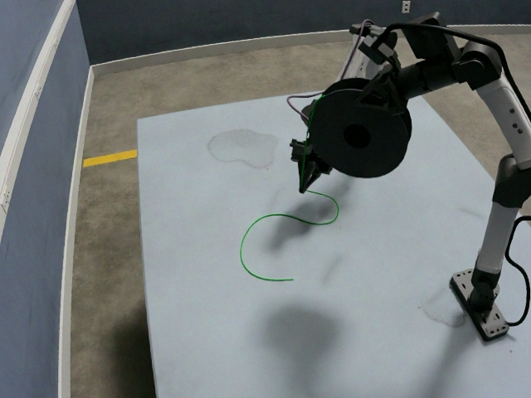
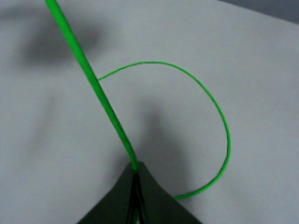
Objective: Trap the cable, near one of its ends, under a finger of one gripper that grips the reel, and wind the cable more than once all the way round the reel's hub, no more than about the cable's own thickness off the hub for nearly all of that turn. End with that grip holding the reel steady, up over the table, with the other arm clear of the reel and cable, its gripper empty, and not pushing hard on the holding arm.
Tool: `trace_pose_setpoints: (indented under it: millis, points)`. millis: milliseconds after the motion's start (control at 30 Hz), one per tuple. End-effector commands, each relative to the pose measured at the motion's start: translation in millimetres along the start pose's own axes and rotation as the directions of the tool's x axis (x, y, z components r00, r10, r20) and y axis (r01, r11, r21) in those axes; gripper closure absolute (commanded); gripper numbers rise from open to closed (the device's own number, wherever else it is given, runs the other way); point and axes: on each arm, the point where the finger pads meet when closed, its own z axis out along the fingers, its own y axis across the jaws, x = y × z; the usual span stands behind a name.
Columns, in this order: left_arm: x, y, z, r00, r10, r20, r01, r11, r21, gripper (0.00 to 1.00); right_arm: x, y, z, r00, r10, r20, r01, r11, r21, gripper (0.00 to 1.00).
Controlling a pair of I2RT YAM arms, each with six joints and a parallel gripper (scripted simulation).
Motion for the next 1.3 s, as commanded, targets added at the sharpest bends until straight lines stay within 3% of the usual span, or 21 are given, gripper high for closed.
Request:
trace_pose_setpoints:
  millis: [0,133,367,1267]
  points:
    - [-25,4,-8,0.995,-0.026,0.1,0.027,1.0,-0.011,1.0,4,-10,-6,0.996,-0.093,0.016,0.094,0.995,-0.037,1.0]
    - [-25,4,-8,0.995,-0.026,0.1,0.027,1.0,-0.011,1.0,18,-25,-6,0.992,-0.124,-0.006,0.124,0.991,-0.042,1.0]
    - [-25,3,-8,0.995,-0.026,0.1,0.027,1.0,-0.006,1.0,13,-37,-12,0.986,-0.167,0.023,0.168,0.985,-0.036,1.0]
    - [-25,3,-8,0.995,-0.026,0.1,0.027,1.0,-0.006,1.0,14,-32,-11,0.986,-0.165,0.023,0.166,0.986,-0.03,1.0]
